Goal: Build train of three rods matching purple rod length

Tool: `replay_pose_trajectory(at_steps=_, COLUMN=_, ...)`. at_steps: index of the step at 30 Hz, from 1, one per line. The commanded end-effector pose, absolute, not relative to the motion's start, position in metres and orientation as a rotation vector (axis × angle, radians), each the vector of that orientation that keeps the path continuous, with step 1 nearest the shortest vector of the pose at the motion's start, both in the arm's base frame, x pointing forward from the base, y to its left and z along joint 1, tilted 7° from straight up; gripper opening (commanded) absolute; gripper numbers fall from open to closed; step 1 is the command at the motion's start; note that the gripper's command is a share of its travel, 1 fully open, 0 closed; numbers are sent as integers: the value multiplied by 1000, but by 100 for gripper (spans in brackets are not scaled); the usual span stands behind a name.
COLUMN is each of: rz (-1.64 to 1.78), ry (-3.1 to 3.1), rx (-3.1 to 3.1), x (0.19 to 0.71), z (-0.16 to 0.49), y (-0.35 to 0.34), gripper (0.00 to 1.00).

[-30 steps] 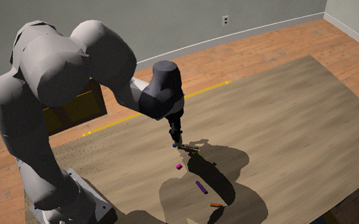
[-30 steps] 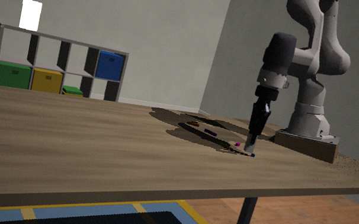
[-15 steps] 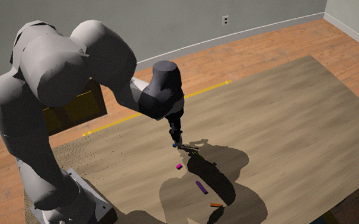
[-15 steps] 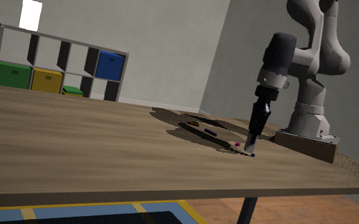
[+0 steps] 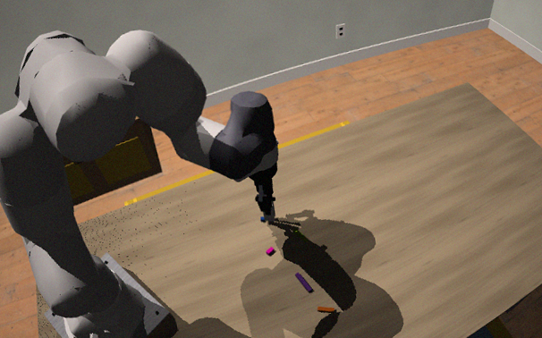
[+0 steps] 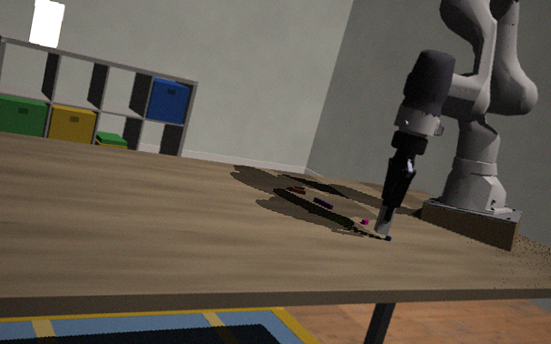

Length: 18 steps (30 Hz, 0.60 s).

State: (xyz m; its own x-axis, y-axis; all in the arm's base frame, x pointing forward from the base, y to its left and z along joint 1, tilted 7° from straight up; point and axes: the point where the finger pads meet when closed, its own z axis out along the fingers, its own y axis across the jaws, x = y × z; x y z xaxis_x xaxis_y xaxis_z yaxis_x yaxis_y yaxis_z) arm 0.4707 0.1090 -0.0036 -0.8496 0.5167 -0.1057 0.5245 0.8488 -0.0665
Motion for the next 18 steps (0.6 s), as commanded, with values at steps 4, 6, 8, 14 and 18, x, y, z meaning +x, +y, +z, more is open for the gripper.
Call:
replay_pose_trajectory(at_steps=4, rz=-143, ry=2936, rx=836, x=471, z=-4, y=108, gripper=3)
replay_pose_trajectory(at_steps=6, rz=-143, ry=2936, rx=836, x=471, z=-4, y=108, gripper=3)
replay_pose_trajectory(at_steps=8, rz=-143, ry=2936, rx=836, x=471, z=-4, y=108, gripper=3)
replay_pose_trajectory(at_steps=14, rz=-143, ry=2936, rx=836, x=471, z=-6, y=108, gripper=3)
replay_pose_trajectory(at_steps=18, rz=-143, ry=2936, rx=836, x=471, z=-10, y=108, gripper=3)
